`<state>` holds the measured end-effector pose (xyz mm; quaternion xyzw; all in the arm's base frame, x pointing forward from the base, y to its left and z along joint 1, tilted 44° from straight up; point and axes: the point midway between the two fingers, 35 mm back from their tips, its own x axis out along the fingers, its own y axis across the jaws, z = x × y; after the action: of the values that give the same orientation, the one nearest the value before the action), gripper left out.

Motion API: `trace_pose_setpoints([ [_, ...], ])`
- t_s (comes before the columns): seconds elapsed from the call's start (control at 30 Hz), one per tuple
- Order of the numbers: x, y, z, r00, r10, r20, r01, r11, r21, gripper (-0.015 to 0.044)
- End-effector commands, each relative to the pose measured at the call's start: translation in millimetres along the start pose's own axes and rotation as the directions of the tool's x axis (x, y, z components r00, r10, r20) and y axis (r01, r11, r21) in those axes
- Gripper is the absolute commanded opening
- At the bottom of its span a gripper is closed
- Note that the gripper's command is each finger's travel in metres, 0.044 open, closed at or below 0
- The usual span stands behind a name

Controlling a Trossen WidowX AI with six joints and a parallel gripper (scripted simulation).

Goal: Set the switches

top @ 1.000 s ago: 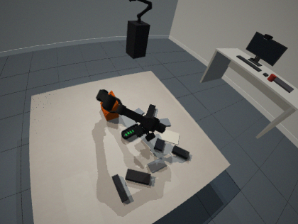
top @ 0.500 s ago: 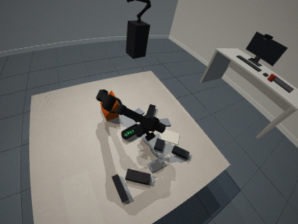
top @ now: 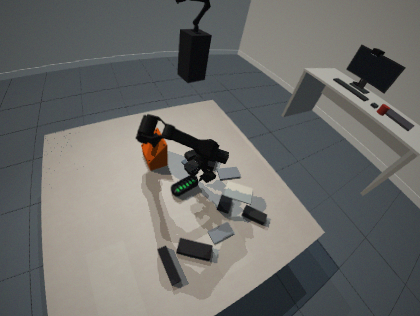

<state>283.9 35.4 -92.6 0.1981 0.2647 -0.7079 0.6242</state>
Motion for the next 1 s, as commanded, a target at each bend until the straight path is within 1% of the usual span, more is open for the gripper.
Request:
trace_pose_setpoints([
  [0.0,-2,-13,1,0.998,0.055,0.028,-0.056,0.998,0.009,0.0440],
  [0.2,0,-12,1,0.998,0.055,0.028,-0.056,0.998,0.009,0.0440],
  [0.97,37,-9,-5,0.998,0.054,0.030,-0.054,0.998,0.008,0.0440],
])
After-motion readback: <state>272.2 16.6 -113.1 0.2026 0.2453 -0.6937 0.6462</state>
